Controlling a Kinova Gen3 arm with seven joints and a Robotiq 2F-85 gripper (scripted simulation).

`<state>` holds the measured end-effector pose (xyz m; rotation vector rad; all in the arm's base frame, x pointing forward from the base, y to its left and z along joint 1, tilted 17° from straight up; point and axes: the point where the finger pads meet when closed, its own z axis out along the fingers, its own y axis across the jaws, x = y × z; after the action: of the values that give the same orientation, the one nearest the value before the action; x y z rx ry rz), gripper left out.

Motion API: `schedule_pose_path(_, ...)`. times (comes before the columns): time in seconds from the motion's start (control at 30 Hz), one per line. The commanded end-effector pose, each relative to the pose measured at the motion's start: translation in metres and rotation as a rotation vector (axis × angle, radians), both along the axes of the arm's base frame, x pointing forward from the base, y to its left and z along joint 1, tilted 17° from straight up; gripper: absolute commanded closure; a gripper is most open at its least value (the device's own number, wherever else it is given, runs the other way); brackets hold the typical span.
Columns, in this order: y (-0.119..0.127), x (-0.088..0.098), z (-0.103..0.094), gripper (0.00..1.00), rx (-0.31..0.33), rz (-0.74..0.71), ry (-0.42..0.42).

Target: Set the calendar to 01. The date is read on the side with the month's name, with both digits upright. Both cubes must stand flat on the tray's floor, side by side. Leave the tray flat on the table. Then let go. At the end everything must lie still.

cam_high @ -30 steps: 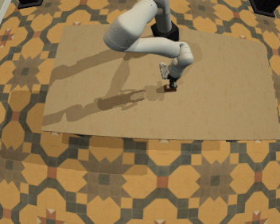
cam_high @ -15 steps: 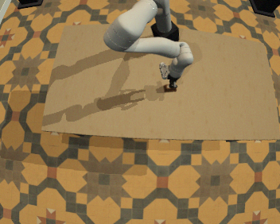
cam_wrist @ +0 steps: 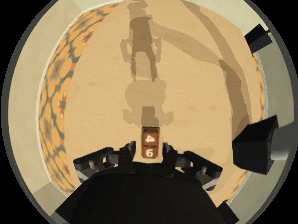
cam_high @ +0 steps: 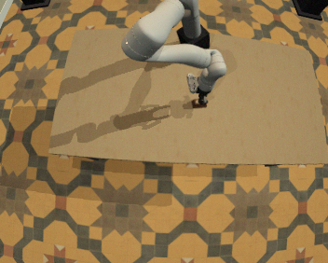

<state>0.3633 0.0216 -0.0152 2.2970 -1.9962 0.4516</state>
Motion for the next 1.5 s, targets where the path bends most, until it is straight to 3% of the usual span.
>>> schedule_pose_path(0.0,0.002,0.003,-0.002,0.52,0.004,-0.003,-0.007)
schedule_pose_path(1.47,-0.009,0.011,-0.047,0.52,0.002,0.009,-0.005)
